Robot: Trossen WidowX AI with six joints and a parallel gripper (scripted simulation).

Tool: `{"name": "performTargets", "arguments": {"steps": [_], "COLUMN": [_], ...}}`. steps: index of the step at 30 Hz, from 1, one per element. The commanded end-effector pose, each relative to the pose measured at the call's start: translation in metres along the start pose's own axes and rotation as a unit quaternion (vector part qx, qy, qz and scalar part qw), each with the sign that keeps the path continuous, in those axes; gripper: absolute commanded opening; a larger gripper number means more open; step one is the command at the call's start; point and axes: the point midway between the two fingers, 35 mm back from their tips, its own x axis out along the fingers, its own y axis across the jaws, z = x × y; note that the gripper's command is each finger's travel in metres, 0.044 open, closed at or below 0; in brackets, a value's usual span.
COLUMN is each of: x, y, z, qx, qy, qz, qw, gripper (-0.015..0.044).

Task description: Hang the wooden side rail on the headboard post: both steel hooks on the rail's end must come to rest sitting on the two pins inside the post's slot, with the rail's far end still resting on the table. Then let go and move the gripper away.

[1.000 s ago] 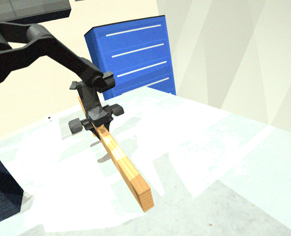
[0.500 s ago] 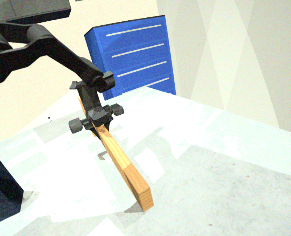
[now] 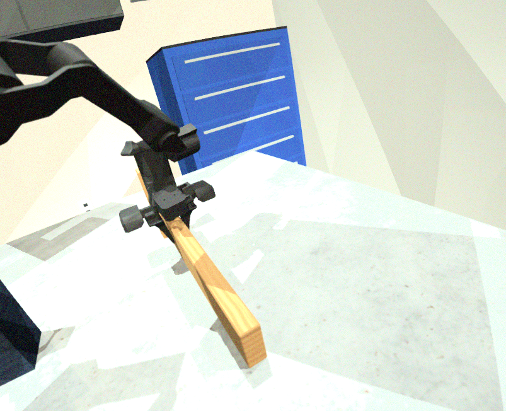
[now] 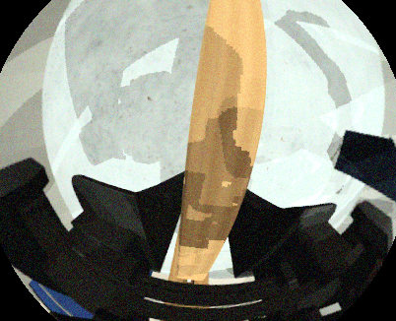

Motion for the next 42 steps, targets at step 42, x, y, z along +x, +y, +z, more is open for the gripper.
{"name": "performTargets", "arguments": {"steps": [42], "x": [-0.0036], "y": [-0.0002], "z": [-0.0073], "qx": [0.000], "qy": [0.002], "qz": [0.004], "qw": [1.000], "gripper": [0.0000]}}
